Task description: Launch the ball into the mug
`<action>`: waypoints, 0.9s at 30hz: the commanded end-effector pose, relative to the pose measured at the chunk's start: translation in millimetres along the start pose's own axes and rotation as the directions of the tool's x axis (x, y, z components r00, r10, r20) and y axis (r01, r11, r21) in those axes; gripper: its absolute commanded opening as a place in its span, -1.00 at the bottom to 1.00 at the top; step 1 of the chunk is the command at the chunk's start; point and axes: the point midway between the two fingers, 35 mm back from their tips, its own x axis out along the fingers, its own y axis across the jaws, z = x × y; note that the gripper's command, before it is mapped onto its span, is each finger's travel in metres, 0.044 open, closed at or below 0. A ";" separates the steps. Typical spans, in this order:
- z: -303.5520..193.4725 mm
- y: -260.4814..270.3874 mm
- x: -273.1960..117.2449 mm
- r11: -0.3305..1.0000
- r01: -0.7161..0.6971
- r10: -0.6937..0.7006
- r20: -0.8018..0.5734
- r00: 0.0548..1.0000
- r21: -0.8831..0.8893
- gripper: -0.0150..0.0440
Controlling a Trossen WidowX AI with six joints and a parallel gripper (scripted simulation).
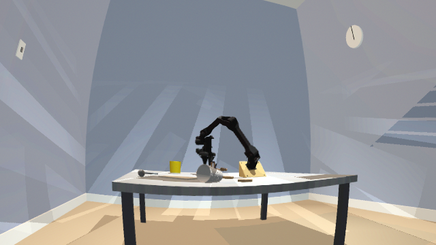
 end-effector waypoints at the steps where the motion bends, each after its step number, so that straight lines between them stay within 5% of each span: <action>1: -1.4 0.2 11.6 1.000 -0.008 0.008 -0.011 1.000 0.009 1.00; 27: -2.3 0.9 44.8 1.000 -0.010 0.010 -0.012 1.000 0.008 1.00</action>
